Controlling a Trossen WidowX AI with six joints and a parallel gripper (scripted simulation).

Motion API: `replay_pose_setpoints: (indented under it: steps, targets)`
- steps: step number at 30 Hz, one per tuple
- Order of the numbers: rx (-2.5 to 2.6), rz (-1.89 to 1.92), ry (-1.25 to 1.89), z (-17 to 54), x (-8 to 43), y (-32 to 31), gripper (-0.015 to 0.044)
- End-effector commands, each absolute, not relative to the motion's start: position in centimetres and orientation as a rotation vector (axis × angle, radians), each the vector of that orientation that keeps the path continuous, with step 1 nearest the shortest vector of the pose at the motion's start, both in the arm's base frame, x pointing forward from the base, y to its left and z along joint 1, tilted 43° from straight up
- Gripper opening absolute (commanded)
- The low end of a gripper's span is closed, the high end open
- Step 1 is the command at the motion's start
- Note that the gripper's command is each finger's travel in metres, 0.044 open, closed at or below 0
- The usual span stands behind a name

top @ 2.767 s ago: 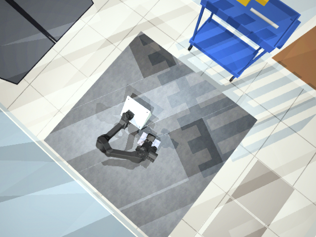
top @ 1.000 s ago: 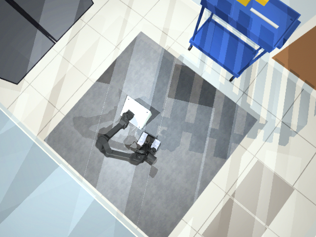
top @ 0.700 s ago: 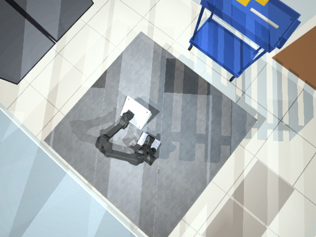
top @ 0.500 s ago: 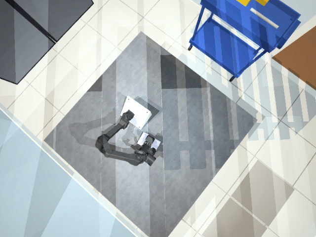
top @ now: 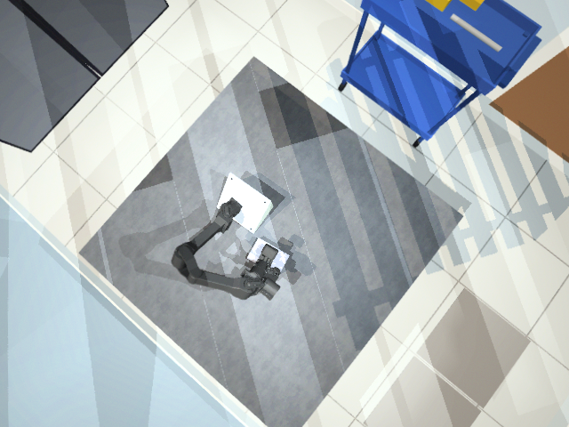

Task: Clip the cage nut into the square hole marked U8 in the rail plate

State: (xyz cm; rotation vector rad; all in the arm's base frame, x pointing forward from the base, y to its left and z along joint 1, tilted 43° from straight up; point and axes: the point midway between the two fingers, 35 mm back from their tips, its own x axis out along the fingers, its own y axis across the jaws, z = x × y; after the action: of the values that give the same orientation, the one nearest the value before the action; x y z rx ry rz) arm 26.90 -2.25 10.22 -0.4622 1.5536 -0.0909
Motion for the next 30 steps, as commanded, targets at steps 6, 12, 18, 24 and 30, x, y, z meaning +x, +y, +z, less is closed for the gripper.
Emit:
replay_pose_setpoints:
  steps: [6, 12, 18, 24, 30]
  targets:
    - [-0.452, -0.075, 1.557, 10.30, 26.89, -2.30, 0.0026]
    - [-0.444, -0.067, 1.559, 10.34, 26.91, -2.38, 0.0026]
    - [-0.441, -0.064, 1.560, 10.37, 26.93, -2.44, 0.0026]
    - [-0.431, -0.054, 1.562, 10.42, 26.95, -2.53, 0.0026]
    - [-0.428, -0.052, 1.563, 10.43, 26.96, -2.57, 0.0026]
